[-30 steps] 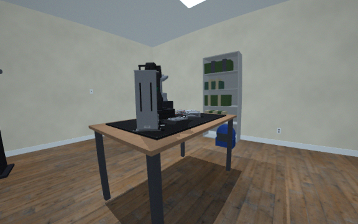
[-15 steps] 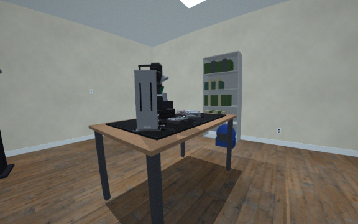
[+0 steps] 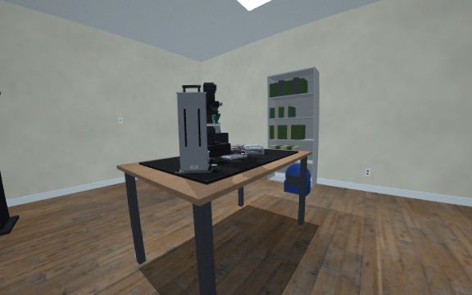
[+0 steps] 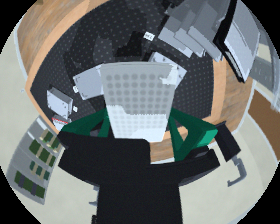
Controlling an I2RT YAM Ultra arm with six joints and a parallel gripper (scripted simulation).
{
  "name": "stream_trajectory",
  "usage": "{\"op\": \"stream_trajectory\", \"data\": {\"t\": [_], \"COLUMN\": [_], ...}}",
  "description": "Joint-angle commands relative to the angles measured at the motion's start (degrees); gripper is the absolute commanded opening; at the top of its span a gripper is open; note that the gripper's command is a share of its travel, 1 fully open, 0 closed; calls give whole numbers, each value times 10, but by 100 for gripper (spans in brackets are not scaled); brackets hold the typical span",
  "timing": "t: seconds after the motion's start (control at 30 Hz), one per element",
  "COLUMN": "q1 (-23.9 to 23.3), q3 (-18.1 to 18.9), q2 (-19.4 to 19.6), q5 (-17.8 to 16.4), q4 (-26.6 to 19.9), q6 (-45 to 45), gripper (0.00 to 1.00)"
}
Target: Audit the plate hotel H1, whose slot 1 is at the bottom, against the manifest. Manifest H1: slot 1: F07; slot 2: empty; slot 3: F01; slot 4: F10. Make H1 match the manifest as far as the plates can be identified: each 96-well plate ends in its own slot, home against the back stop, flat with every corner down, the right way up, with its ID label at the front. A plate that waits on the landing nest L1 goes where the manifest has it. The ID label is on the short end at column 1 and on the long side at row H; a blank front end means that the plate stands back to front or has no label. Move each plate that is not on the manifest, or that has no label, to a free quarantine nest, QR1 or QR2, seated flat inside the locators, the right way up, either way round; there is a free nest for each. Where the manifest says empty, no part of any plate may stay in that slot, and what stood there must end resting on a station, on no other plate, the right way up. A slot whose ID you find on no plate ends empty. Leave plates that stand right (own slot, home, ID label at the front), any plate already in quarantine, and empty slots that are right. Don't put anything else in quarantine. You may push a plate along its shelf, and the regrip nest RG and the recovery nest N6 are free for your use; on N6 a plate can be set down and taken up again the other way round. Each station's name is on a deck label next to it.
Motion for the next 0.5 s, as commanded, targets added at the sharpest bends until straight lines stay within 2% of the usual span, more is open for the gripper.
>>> {"op": "stream_trajectory", "data": {"t": [0.0,0.1,0.47], "q1": [0,0,64], "q3": [2,2,-23], "q2": [-8,-8,-29], "q5": [0,0,2], "q4": [2,2,7], "q6": [-32,-60,-102], "gripper": [86,86,86]}}
